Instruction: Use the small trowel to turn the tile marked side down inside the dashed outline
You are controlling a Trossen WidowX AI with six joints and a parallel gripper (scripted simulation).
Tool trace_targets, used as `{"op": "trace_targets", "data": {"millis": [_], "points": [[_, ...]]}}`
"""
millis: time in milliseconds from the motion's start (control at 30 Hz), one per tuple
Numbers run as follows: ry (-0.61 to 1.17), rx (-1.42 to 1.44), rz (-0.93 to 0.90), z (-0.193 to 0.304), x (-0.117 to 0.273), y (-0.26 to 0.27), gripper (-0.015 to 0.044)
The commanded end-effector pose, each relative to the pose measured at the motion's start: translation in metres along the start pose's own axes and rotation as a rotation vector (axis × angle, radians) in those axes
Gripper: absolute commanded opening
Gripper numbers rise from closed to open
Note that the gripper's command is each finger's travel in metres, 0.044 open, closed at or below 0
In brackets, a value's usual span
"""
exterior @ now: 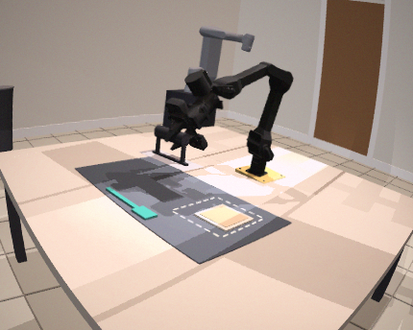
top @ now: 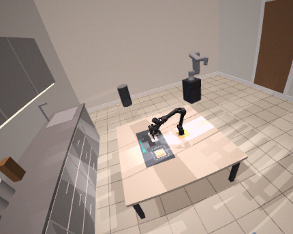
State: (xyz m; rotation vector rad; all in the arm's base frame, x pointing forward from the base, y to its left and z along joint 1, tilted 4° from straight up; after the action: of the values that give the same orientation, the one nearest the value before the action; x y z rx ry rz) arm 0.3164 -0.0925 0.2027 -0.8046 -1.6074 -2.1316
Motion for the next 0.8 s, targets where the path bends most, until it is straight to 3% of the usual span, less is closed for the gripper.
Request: {"op": "trace_targets", "data": {"millis": [0, 300, 767], "points": [[0.003, 0.006, -0.008, 0.001, 0.001, 0.003, 0.0000], [0.000, 0.015, 0.018, -0.004, -0.001, 0.000, 0.0000], [0.128, 0.260, 0.265, -0.084, -0.017, -0.008, 0.0000]]}}
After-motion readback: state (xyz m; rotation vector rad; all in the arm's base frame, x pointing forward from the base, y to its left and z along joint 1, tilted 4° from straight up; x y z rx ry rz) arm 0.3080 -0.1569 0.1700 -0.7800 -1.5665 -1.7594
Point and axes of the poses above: the point midway between the two fingers, 35 mm back from their tips, its own x axis back along the fingers, its own y axis across the jaws, z = x × y, the point moved 6 cm from there along x, back along the fingers, and after that the axes turned 9 degrees about -x, right-handed, at the moved point
